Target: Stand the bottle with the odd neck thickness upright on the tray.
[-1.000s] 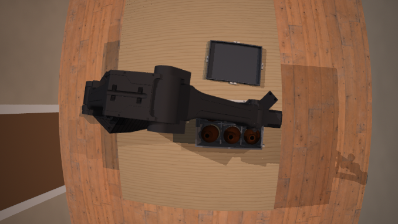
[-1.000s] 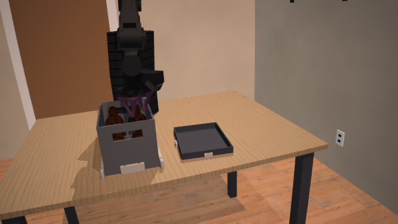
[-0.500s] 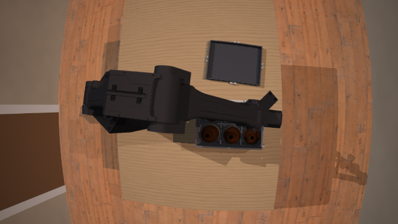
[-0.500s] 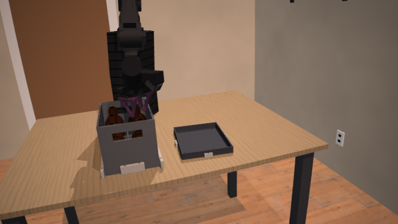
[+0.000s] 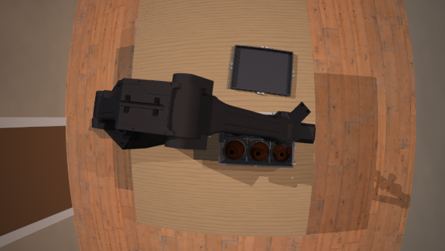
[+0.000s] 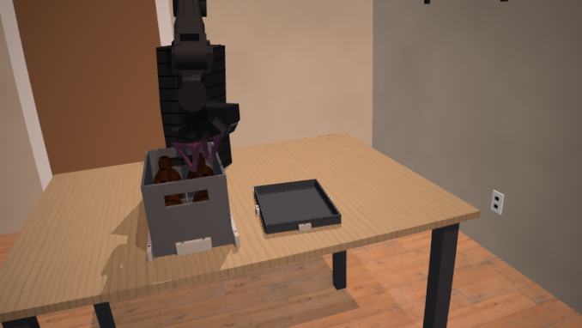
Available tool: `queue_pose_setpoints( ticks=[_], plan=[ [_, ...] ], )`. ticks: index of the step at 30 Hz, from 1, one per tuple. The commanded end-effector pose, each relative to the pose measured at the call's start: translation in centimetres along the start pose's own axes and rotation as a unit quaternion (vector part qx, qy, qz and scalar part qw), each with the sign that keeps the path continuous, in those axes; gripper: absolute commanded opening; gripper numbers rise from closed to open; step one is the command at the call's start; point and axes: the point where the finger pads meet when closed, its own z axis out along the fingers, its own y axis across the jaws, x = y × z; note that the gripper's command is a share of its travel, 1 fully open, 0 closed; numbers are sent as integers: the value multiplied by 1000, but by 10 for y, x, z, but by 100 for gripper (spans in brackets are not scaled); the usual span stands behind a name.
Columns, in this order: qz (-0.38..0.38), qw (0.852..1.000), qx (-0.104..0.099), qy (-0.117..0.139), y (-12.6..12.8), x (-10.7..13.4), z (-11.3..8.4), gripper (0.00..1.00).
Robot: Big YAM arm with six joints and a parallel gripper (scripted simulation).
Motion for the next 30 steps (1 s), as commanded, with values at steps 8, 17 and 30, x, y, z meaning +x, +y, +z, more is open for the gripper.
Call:
queue_pose_setpoints(
  ticks=[8, 17, 30],
  plan=[
    [-4, 1000, 18, -16, -11, -23, -5, 61],
    [-3, 1000, 15, -13, -9, -23, -3, 61],
    [-3, 1000, 13, -11, -8, -24, -5, 61]
  ],
)
